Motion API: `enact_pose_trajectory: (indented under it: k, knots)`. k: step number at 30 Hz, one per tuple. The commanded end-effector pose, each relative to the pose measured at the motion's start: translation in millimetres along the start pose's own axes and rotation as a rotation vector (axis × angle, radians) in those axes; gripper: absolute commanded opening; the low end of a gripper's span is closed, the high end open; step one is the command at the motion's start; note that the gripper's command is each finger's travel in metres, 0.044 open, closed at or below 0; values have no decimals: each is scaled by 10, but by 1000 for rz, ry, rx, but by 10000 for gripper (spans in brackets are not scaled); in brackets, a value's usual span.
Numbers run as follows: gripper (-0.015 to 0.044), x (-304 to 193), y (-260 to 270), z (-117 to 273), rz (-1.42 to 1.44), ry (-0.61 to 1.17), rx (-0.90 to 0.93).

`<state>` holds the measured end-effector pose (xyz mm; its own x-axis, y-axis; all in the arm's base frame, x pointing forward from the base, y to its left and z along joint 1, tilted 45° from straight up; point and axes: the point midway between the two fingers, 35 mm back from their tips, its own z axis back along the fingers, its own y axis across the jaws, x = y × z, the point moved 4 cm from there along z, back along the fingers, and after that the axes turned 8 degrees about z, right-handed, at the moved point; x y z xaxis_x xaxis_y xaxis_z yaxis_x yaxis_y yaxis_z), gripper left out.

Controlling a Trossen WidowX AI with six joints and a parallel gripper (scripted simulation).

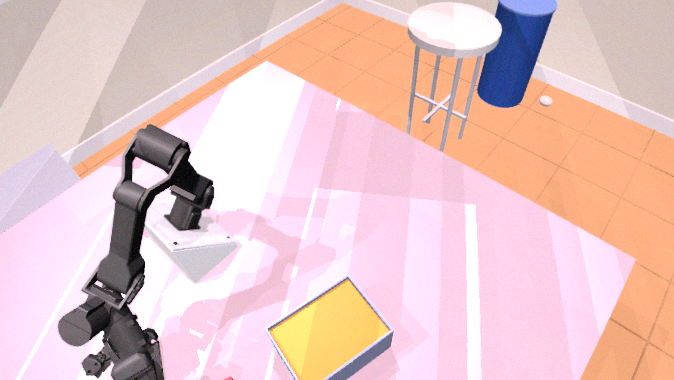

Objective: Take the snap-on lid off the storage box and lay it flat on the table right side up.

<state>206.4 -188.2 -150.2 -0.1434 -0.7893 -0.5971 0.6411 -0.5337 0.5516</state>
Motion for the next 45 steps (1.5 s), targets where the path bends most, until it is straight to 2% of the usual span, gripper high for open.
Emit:
enact_pose_trajectory:
  k: [1,12,45]
  knots:
    - [440,-14,-59,76,-1,2,2]
    - [440,-29,-198,241,-1,1,0]
    - [440,43,157,760,0,-2,-2]
